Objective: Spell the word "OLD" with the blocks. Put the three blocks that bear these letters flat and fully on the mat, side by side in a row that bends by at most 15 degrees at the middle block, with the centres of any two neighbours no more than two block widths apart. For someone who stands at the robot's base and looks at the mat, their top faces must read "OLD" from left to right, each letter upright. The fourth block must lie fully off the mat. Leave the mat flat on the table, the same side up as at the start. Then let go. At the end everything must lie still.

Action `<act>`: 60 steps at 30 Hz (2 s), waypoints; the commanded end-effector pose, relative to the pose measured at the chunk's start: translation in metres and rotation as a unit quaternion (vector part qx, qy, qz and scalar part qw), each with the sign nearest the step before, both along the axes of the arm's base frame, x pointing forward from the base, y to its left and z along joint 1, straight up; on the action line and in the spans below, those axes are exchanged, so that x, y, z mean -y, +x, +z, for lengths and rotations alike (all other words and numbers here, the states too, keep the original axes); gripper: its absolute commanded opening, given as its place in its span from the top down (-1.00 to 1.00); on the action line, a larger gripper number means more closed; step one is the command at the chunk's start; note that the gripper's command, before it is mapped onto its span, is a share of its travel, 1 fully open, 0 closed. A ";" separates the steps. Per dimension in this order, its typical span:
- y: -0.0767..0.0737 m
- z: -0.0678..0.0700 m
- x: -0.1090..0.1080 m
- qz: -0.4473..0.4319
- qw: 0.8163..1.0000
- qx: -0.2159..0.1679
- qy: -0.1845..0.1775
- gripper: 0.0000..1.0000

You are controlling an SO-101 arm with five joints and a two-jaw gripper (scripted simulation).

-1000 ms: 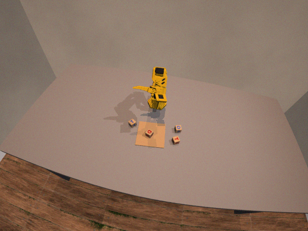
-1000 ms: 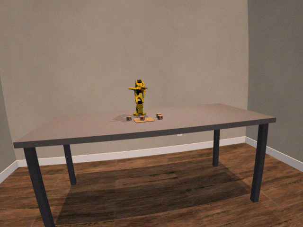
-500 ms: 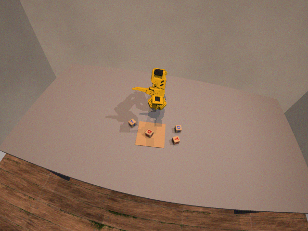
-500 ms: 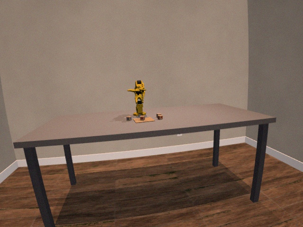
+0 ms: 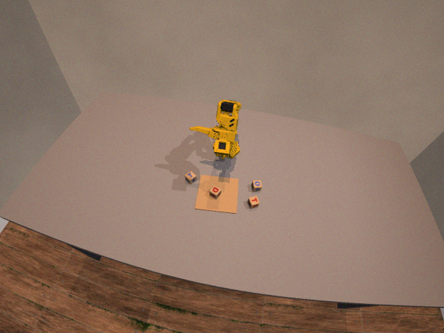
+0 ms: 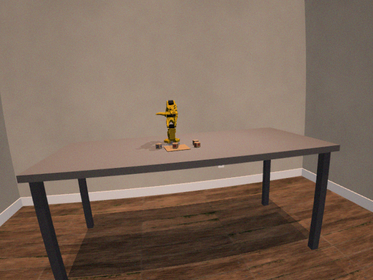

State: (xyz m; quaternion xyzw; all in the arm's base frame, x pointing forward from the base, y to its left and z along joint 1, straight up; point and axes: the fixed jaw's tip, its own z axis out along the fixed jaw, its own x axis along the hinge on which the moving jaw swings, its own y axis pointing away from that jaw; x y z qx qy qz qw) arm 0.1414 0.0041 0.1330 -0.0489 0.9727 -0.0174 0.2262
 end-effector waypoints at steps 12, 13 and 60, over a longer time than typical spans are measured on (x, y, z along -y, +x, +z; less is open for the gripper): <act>-0.004 -0.002 0.004 -0.044 0.999 -0.009 0.015 -1.00; -0.004 -0.002 0.004 -0.044 0.999 -0.009 0.015 -1.00; -0.017 -0.041 -0.152 0.319 0.925 -0.197 -0.057 0.30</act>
